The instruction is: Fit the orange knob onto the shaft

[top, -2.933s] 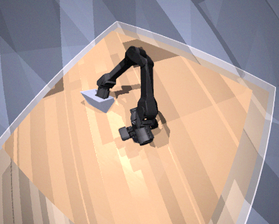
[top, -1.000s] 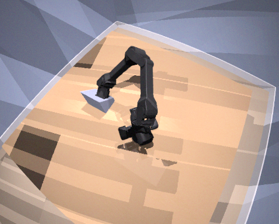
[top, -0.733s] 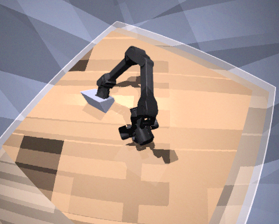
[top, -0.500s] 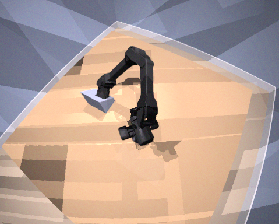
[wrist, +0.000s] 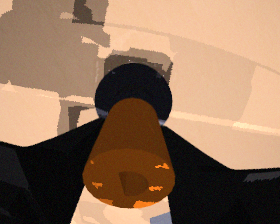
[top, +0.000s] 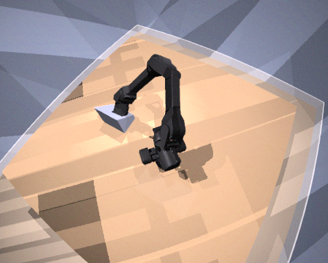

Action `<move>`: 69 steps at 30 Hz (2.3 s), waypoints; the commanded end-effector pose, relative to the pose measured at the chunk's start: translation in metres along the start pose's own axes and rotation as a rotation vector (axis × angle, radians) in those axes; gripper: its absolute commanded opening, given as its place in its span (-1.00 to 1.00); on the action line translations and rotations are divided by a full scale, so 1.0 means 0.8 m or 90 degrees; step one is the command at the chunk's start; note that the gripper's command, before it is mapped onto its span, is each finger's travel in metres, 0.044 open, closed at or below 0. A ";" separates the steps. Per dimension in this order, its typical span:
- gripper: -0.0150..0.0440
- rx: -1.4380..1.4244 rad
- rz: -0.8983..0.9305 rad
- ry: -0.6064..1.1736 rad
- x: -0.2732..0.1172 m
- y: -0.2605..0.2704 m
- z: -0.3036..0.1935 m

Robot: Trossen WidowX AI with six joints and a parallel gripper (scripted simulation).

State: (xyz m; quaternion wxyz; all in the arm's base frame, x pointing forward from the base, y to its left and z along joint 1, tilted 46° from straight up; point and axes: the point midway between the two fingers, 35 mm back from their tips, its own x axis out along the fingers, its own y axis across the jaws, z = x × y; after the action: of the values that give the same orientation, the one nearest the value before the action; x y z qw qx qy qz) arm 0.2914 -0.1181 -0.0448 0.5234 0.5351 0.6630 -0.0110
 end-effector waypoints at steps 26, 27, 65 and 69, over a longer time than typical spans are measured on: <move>-0.49 0.012 0.001 -0.001 0.002 0.001 0.000; -0.49 0.001 0.001 -0.001 0.002 0.001 0.000; -0.49 0.022 0.001 -0.001 0.020 0.001 -0.002; -0.49 0.006 0.001 -0.001 0.022 0.001 -0.002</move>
State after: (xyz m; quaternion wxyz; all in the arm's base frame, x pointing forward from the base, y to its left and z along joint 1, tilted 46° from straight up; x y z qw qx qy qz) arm 0.2931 -0.1067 -0.0548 0.5176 0.5419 0.6617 -0.0213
